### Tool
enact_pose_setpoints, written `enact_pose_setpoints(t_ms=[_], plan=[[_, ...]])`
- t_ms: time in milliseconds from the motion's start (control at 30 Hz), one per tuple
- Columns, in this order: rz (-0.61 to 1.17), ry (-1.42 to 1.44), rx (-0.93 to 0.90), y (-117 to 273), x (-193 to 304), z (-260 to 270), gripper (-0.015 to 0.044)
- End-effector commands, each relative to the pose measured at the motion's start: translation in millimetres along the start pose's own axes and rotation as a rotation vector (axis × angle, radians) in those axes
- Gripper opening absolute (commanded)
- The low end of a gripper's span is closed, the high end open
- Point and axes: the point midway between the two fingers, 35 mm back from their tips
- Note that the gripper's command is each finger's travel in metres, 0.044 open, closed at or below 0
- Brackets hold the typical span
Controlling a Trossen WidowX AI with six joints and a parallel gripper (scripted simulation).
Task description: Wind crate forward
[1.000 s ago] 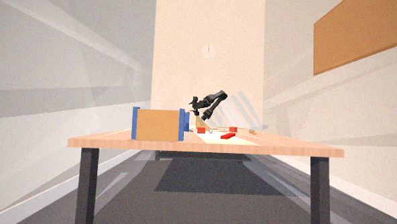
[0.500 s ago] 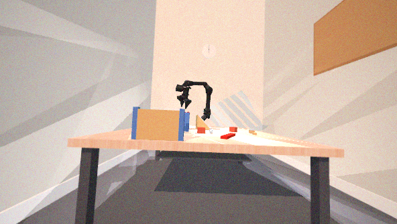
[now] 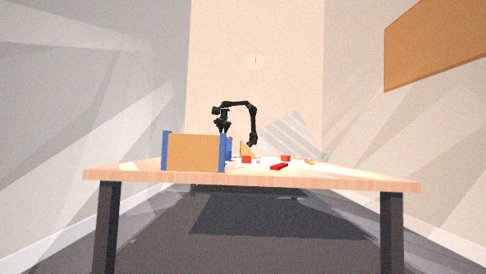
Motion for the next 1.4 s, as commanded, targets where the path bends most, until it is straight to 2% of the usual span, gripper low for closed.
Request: enact_pose_setpoints(t_ms=[0, 100, 233, 1100, 1367], plan=[[0.014, -0.006, -0.001, -29, 4, 0, 0.044], [0.014, -0.006, -0.001, -31, 4, 0, 0.044], [0.015, -0.005, -0.002, -63, 4, 1, 0.044], [0.015, -0.004, -0.002, -100, 5, 1, 0.044], [0.012, 0.003, 0.0, -95, 4, 1, 0.023]])
Point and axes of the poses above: the point midway between the two fingers, 35 mm back from their tips, its own y axis back along the fingers, its own z axis across the jaws, x = y × z, and after that the axes turned 15 degrees about -y, right-handed
